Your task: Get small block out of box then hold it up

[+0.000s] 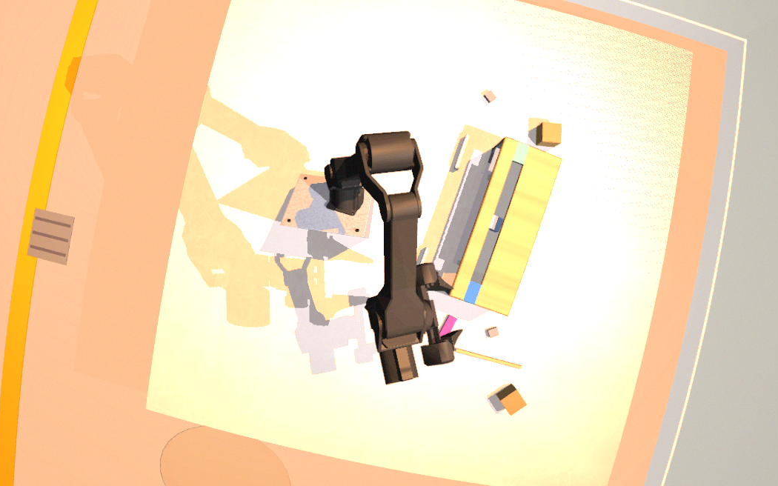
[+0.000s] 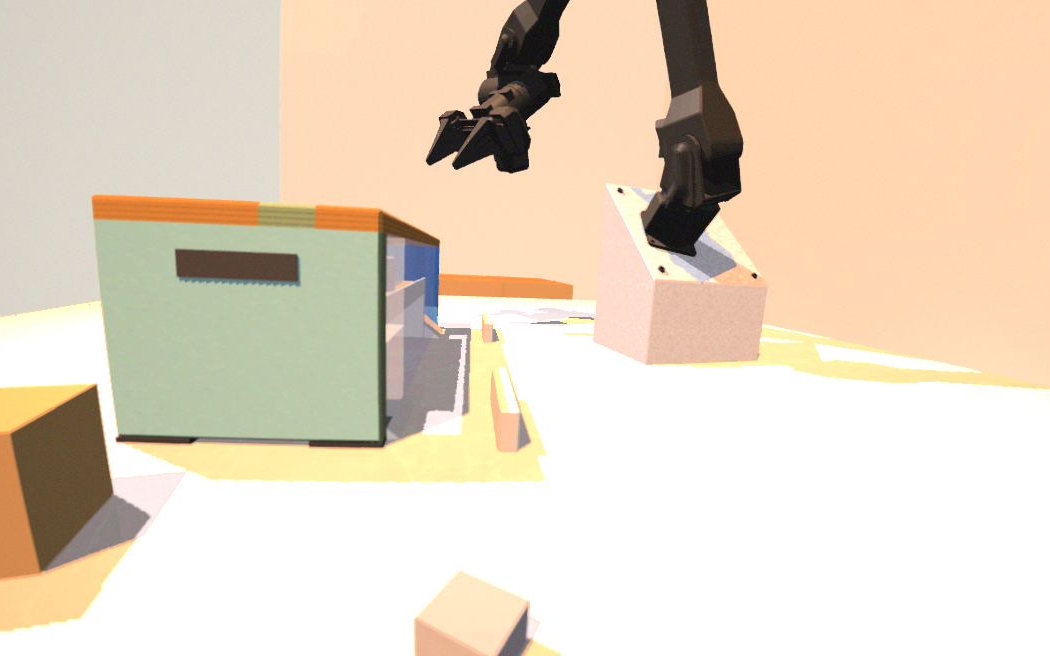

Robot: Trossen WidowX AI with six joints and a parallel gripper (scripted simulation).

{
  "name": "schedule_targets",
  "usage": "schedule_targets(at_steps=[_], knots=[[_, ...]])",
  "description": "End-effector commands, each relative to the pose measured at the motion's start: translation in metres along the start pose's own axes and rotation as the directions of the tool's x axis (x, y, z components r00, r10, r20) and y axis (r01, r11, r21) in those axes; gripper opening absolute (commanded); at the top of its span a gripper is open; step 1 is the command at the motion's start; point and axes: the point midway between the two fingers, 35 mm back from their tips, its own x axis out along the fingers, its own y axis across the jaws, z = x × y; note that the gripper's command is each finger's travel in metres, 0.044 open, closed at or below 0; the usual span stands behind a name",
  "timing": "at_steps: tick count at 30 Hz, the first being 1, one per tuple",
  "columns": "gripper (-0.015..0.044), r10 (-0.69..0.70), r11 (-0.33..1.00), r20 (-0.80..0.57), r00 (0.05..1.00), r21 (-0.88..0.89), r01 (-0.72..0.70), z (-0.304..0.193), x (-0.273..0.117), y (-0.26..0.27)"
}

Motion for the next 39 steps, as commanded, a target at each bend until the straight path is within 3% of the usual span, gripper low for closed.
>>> schedule_targets(at_steps=[1,4,7,10,14,16,19,27,33,39], knots=[[0.0400,-0.002,1.000,0.004,1.000,-0.013,0.002,-0.001,0.001,-0.001],[0.0400,-0.035,0.976,0.067,0.997,-0.213,0.048,-0.011,0.013,-0.010],[0.0400,-0.083,0.821,0.181,0.980,-0.544,0.171,-0.028,0.034,-0.029],[0.0400,-0.115,0.548,0.289,0.950,-0.779,0.303,-0.043,0.054,-0.050],[0.0400,-0.133,0.072,0.414,0.901,-0.902,0.425,-0.056,0.073,-0.076],[0.0400,-0.134,-0.146,0.463,0.876,-0.884,0.445,-0.061,0.080,-0.087],[0.0400,-0.131,-0.356,0.510,0.850,-0.824,0.440,-0.065,0.086,-0.099],[0.0400,-0.107,-0.804,0.620,0.777,-0.514,0.299,-0.075,0.101,-0.131],[0.0400,-0.075,-0.975,0.686,0.723,-0.204,0.092,-0.081,0.109,-0.155],[0.0400,-0.034,-0.980,0.740,0.671,0.106,-0.166,-0.086,0.115,-0.180]])
